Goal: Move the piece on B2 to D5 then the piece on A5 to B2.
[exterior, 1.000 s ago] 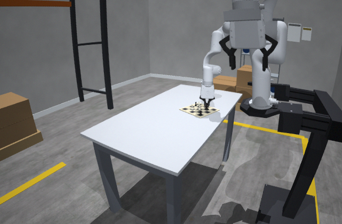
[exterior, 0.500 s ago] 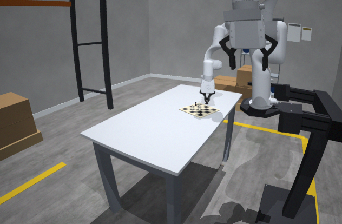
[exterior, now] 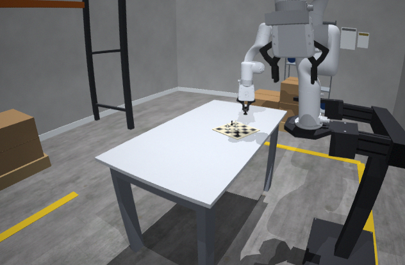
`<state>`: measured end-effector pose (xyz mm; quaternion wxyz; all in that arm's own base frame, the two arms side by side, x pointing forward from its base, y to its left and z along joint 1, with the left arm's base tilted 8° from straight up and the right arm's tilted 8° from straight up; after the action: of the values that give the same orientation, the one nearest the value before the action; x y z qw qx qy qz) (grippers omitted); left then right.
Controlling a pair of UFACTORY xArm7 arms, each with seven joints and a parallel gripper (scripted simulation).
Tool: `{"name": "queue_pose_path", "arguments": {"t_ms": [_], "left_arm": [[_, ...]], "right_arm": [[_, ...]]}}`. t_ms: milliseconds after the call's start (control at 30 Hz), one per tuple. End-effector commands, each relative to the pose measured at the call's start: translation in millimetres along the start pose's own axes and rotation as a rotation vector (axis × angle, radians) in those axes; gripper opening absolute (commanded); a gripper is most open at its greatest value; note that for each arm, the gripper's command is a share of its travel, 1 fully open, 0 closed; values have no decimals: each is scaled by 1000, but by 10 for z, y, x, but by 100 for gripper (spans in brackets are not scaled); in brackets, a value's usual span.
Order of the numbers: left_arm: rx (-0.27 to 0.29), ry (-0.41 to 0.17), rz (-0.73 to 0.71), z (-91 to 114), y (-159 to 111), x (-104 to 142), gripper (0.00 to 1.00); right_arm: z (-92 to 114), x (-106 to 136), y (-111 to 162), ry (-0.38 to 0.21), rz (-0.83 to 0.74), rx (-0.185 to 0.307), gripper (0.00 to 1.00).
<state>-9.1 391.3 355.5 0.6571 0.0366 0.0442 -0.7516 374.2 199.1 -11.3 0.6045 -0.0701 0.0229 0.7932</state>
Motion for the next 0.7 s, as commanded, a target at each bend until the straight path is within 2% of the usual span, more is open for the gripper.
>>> {"name": "queue_pose_path", "arguments": {"t_ms": [0, 133, 200, 267, 333, 367, 667], "left_arm": [[0, 5, 0, 17, -3, -8, 100], [0, 5, 0, 17, -3, -8, 100], [0, 5, 0, 17, -3, -8, 100], [0, 5, 0, 17, -3, -8, 100], [0, 5, 0, 17, -3, -8, 100], [0, 5, 0, 17, -3, -8, 100], [0, 5, 0, 17, -3, -8, 100]], "right_arm": [[17, 6, -15, -1, 0, -4, 0], [15, 18, -69, 1, -27, -5, 0], [9, 86, -326, 8, -162, -10, 0], [7, 127, -455, 11, -233, -12, 0], [7, 127, -455, 11, -233, -12, 0], [7, 201, -652, 12, -346, -14, 0], [24, 478, -1169, 2, -677, -9, 0]]}}
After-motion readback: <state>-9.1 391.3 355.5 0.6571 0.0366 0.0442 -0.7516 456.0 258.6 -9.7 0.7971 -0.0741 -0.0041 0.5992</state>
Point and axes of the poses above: on each arm, the point where the finger pads meet when closed, its own z axis back along the fingers, its own y axis across the jaws, x = y × z, the point moved 6 cm from there along z, back along the fingers, and after that the axes turned 9 degrees about -z, right-handed, at the moved point
